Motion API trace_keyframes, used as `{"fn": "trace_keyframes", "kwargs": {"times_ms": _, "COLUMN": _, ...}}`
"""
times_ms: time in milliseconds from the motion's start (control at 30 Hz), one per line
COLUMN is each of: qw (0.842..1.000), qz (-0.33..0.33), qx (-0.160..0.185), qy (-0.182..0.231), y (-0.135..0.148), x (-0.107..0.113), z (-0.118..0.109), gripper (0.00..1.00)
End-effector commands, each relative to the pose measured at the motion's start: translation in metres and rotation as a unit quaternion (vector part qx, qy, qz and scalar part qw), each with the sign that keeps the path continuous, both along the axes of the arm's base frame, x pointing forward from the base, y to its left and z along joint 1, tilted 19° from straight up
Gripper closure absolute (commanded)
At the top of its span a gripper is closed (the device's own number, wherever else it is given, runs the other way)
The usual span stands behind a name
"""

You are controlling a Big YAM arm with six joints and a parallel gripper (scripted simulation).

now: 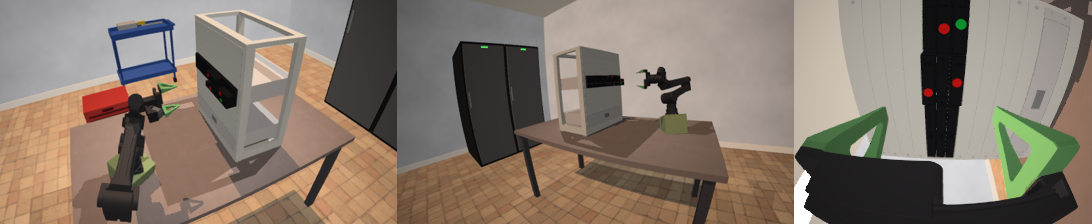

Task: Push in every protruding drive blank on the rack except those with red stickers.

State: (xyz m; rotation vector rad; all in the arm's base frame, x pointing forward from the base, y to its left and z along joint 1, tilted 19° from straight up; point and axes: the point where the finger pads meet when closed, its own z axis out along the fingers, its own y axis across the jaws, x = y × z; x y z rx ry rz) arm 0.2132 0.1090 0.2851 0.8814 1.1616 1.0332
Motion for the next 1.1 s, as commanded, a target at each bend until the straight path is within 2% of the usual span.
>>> {"fn": "trace_keyframes", "kwargs": {"times_ms": 0, "qw": 1.000, "qz": 0.000, "qx": 0.030, "qy": 0.005, "y": 0.009, "x": 0.022, "z": 0.021, "gripper": 0.00}}
{"fn": "trace_keyframes", "kwargs": {"times_ms": 267, "qw": 1.000, "qz": 0.000, "qx": 0.028, "qy": 0.003, "y": 0.029, "x": 0.063, "z": 0.023, "gripper": 0.00}}
{"fn": "trace_keyframes", "kwargs": {"times_ms": 300, "qw": 0.999, "qz": 0.001, "qx": 0.040, "qy": -0.006, "y": 0.030, "x": 0.067, "z": 0.028, "gripper": 0.00}}
{"fn": "trace_keyframes", "kwargs": {"times_ms": 367, "qw": 0.999, "qz": 0.001, "qx": 0.039, "qy": -0.007, "y": 0.035, "x": 0.078, "z": 0.028, "gripper": 0.00}}
{"fn": "trace_keyframes", "kwargs": {"times_ms": 433, "qw": 0.999, "qz": 0.001, "qx": 0.039, "qy": -0.007, "y": 0.035, "x": 0.078, "z": 0.028, "gripper": 0.00}}
{"fn": "trace_keyframes", "kwargs": {"times_ms": 733, "qw": 0.999, "qz": 0.000, "qx": 0.036, "qy": -0.008, "y": 0.054, "x": 0.121, "z": 0.030, "gripper": 0.00}}
{"fn": "trace_keyframes", "kwargs": {"times_ms": 1000, "qw": 0.999, "qz": 0.000, "qx": 0.035, "qy": -0.008, "y": 0.061, "x": 0.137, "z": 0.030, "gripper": 0.00}}
{"fn": "trace_keyframes", "kwargs": {"times_ms": 1033, "qw": 1.000, "qz": 0.001, "qx": 0.016, "qy": 0.012, "y": 0.056, "x": 0.130, "z": 0.003, "gripper": 0.00}}
{"fn": "trace_keyframes", "kwargs": {"times_ms": 1067, "qw": 1.000, "qz": 0.000, "qx": 0.016, "qy": 0.012, "y": 0.056, "x": 0.132, "z": 0.004, "gripper": 0.00}}
